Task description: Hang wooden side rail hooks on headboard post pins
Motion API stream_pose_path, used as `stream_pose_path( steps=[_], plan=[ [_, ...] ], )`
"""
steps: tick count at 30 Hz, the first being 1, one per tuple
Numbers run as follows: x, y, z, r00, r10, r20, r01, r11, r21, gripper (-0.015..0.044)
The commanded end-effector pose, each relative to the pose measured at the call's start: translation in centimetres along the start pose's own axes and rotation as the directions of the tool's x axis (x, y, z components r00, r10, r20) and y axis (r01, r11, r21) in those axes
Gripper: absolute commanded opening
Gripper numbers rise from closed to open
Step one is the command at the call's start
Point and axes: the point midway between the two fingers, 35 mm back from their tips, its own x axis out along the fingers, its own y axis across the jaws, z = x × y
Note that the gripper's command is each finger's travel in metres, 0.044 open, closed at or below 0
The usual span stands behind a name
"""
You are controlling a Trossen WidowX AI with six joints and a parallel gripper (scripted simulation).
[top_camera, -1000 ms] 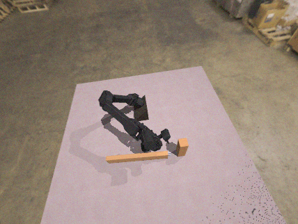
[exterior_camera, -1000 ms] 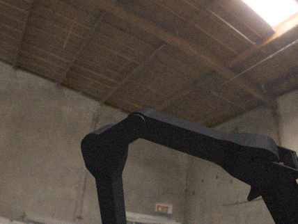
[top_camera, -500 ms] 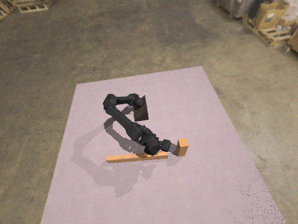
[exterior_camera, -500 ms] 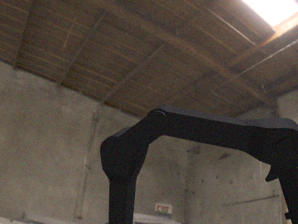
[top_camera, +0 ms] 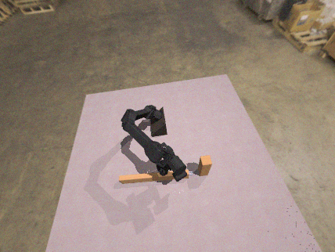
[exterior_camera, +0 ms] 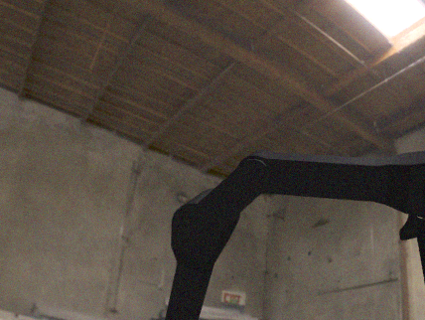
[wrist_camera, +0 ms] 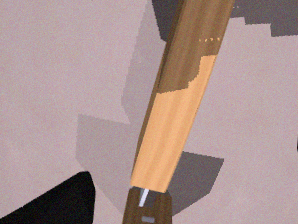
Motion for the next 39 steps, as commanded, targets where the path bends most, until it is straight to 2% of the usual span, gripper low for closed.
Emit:
stream_pose_path(
  steps=[1,16,21,39],
  plan=[
    [-0.6,0.1,1.4,0.989,-0.078,0.122,0.018,0.901,0.434,0.044],
    [-0.5,0.1,1.4,0.989,-0.078,0.122,0.018,0.901,0.434,0.044],
    [2.7,-0.1,1.8,0.989,-0.078,0.123,0.017,0.901,0.434,0.044],
    [5.0,-0.3,2.2,0.989,-0.078,0.124,0.017,0.901,0.434,0.044]
  ],
)
